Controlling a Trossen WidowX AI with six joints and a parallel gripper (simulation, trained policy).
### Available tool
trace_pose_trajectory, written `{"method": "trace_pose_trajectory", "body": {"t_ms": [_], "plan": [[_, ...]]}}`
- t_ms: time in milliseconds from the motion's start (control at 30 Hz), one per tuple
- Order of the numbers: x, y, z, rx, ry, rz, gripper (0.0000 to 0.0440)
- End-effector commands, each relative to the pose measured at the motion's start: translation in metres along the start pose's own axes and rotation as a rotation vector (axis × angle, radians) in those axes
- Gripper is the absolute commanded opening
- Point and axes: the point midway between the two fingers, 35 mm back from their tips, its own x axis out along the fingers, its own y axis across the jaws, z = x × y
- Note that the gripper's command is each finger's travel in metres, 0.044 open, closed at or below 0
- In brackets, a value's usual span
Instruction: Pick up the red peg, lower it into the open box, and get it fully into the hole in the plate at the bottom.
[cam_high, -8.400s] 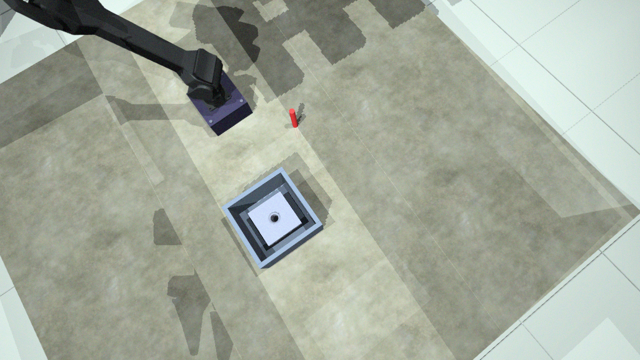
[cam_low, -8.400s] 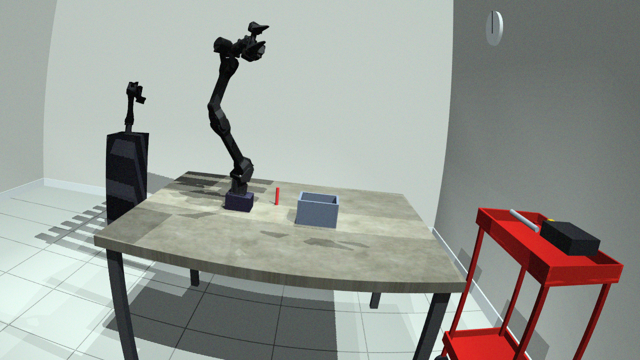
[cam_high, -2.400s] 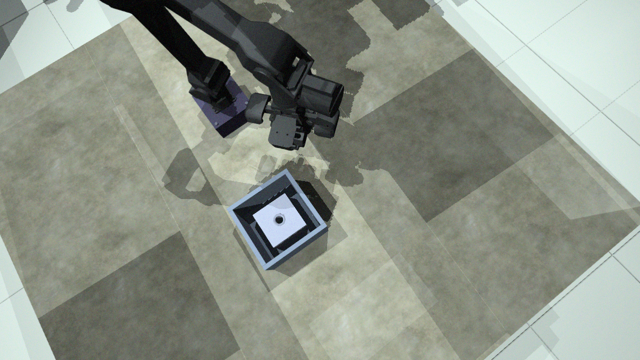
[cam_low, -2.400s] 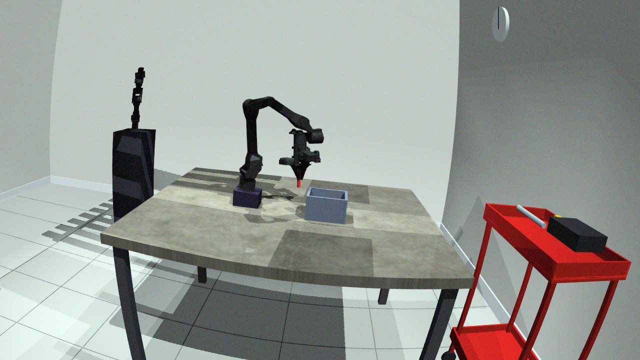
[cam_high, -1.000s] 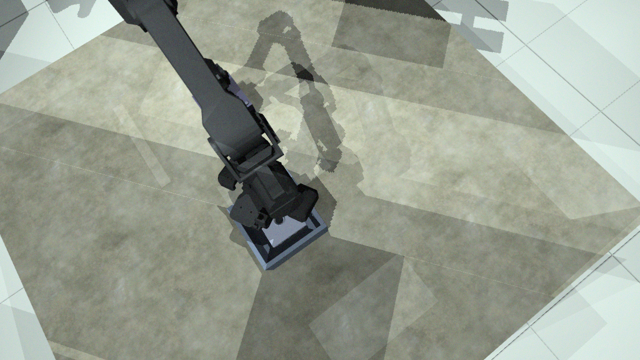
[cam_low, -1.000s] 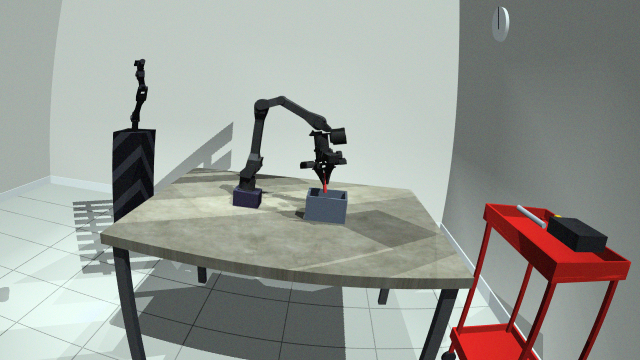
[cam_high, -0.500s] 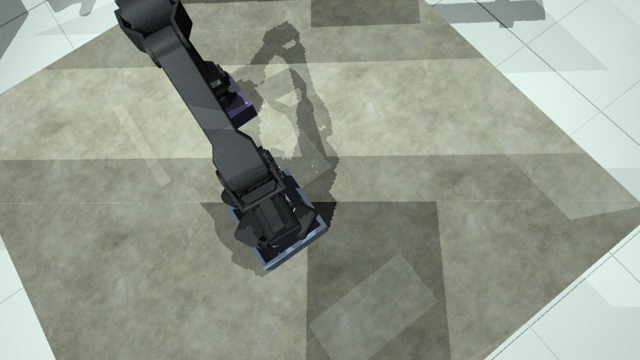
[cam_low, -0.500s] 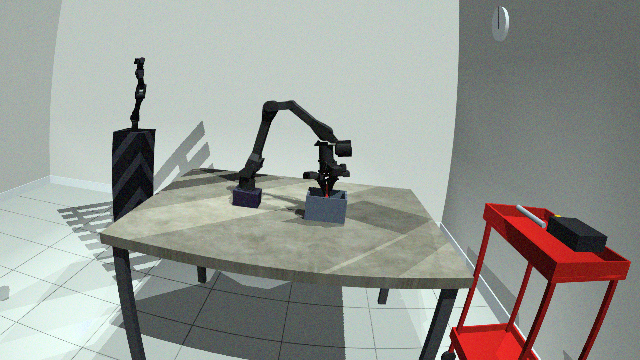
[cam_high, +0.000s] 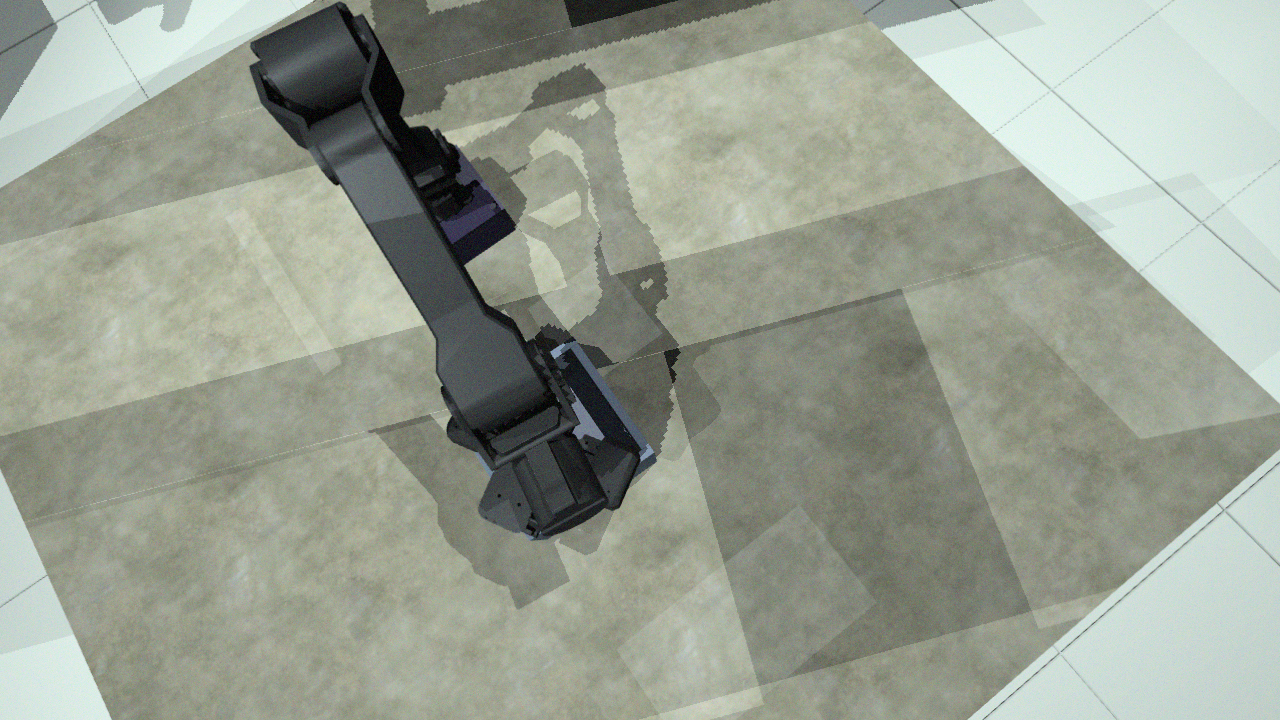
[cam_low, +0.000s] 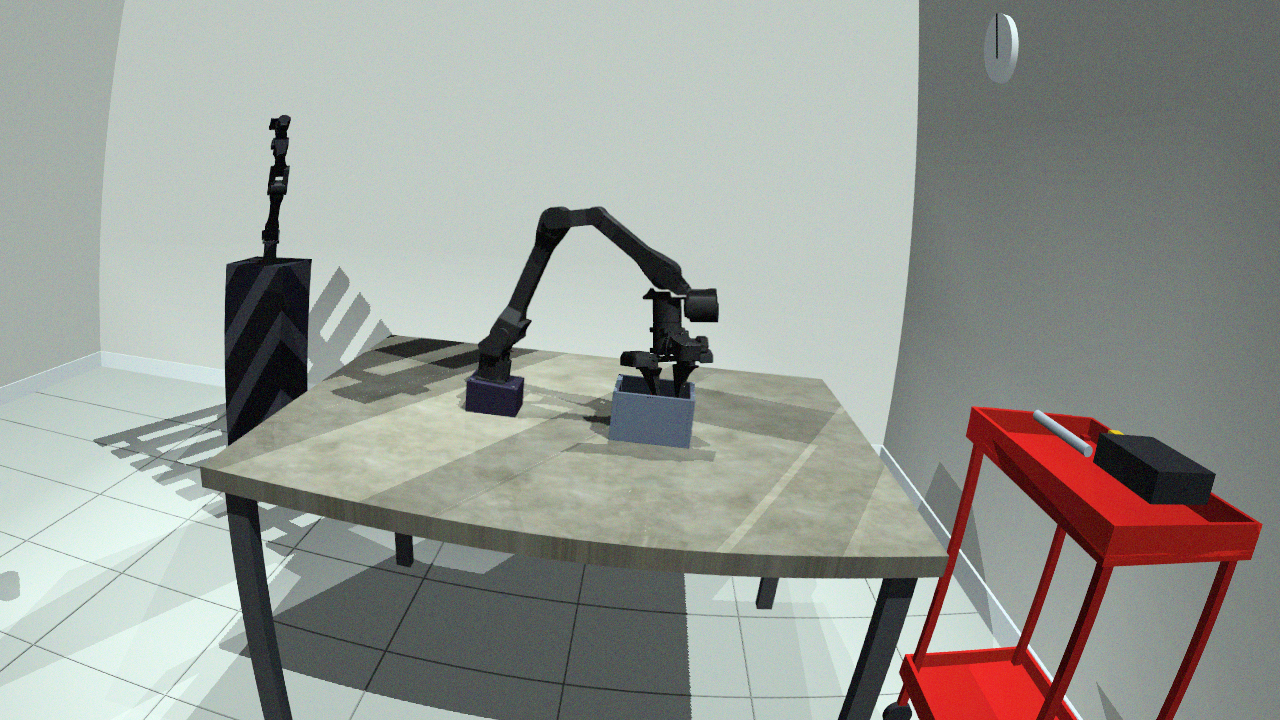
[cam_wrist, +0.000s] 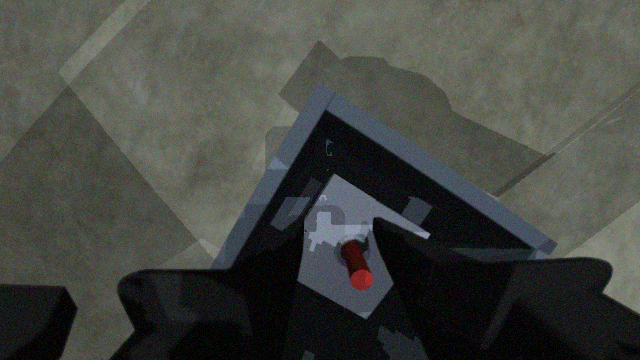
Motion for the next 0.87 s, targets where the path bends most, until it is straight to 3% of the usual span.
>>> {"method": "trace_pose_trajectory", "body": {"t_ms": [0, 200, 567, 833], "plan": [[0.007, 0.002, 0.005, -0.008, 0.01, -0.009, 0.0285], [0.005, 0.011, 0.025, -0.004, -0.024, 0.019, 0.044], [-0.005, 0.028, 0.063, 0.021, -0.128, 0.094, 0.044], [-0.005, 0.028, 0.063, 0.022, -0.129, 0.095, 0.044]]}}
